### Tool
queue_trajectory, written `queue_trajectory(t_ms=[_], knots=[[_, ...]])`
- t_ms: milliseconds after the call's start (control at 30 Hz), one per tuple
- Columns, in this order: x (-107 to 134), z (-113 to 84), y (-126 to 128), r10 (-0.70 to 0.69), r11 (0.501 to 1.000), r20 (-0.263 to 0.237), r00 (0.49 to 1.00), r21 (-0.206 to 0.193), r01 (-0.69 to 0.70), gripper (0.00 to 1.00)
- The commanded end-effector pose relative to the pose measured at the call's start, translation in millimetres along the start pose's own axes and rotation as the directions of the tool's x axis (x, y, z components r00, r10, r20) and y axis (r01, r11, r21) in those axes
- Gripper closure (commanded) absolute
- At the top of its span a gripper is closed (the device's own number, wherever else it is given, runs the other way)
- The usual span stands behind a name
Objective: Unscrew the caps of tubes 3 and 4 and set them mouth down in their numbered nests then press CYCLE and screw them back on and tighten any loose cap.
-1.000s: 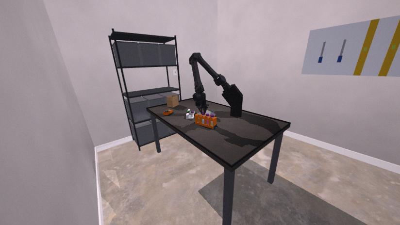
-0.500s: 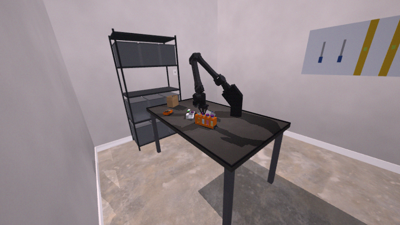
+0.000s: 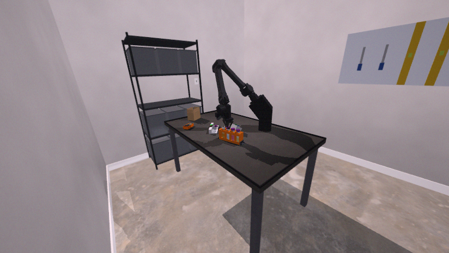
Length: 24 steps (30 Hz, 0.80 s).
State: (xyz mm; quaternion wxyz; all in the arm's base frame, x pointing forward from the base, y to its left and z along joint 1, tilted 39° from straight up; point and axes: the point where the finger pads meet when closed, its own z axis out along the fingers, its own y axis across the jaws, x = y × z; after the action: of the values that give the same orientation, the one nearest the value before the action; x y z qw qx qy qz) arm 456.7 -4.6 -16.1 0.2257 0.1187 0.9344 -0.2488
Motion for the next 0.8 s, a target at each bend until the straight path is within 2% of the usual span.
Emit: queue_trajectory(t_ms=[0,367,433,567,733,767], knots=[[-3.8,-1.1,2.9,0.04,0.999,0.007,0.999,-0.005,-0.04,0.51],[-3.8,-1.1,2.8,0.04,0.999,0.007,0.999,-0.005,-0.04,0.51],[8.4,1.7,6.5,-0.076,0.997,-0.014,0.997,-0.002,0.076,0.51],[8.5,1.5,6.7,-0.235,0.972,-0.013,0.972,-0.004,0.235,0.51],[8.6,1.4,6.8,-0.424,0.906,-0.012,0.906,-0.006,0.424,0.51],[8.6,1.4,6.8,-0.424,0.906,-0.012,0.906,-0.006,0.424,0.51]])
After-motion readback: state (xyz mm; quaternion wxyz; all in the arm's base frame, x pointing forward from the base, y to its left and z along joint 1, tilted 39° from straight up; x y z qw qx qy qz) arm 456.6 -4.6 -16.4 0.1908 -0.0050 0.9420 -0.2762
